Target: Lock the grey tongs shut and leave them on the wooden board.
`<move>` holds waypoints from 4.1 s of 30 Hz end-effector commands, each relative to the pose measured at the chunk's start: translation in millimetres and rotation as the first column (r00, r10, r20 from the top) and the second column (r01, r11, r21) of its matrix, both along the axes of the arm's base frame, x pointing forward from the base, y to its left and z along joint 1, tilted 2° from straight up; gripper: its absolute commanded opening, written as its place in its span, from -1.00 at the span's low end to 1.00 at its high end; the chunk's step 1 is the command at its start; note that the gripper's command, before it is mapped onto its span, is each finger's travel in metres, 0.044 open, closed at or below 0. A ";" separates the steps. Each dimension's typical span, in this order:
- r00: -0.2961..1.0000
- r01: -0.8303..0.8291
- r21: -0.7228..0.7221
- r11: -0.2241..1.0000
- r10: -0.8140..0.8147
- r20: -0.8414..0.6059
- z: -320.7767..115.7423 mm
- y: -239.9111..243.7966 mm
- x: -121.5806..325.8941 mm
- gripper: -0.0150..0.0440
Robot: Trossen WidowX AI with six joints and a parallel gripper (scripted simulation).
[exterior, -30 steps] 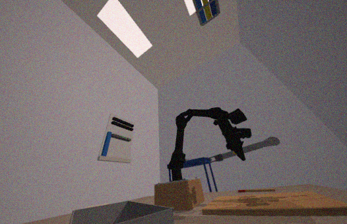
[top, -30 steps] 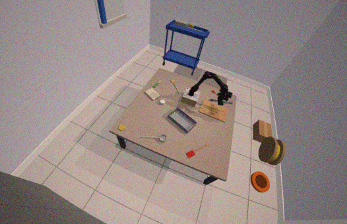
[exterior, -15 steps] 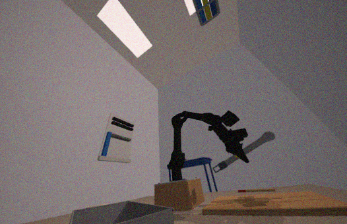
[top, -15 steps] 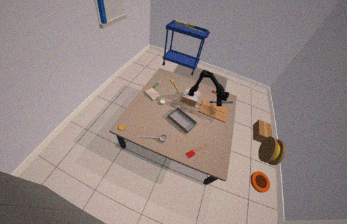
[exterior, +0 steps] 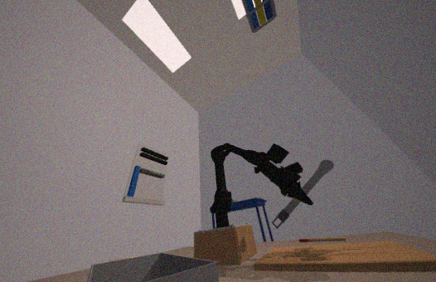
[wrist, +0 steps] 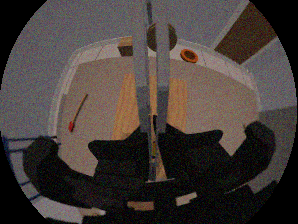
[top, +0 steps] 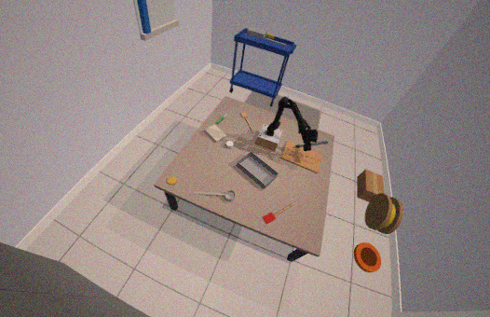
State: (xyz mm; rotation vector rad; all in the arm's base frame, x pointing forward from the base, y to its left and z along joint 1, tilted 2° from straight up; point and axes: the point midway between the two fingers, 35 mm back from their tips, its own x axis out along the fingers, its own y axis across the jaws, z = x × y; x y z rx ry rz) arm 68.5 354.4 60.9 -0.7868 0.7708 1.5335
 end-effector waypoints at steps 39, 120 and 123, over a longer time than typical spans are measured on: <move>0.999 -0.036 0.358 0.933 0.033 0.013 8.3 -29.4 -4.2 -1.00; 0.993 -0.014 -0.544 0.839 0.077 0.092 25.0 -0.7 -8.5 -1.00; 0.993 -0.014 -0.546 0.837 0.077 0.093 25.2 -0.8 -8.6 -1.00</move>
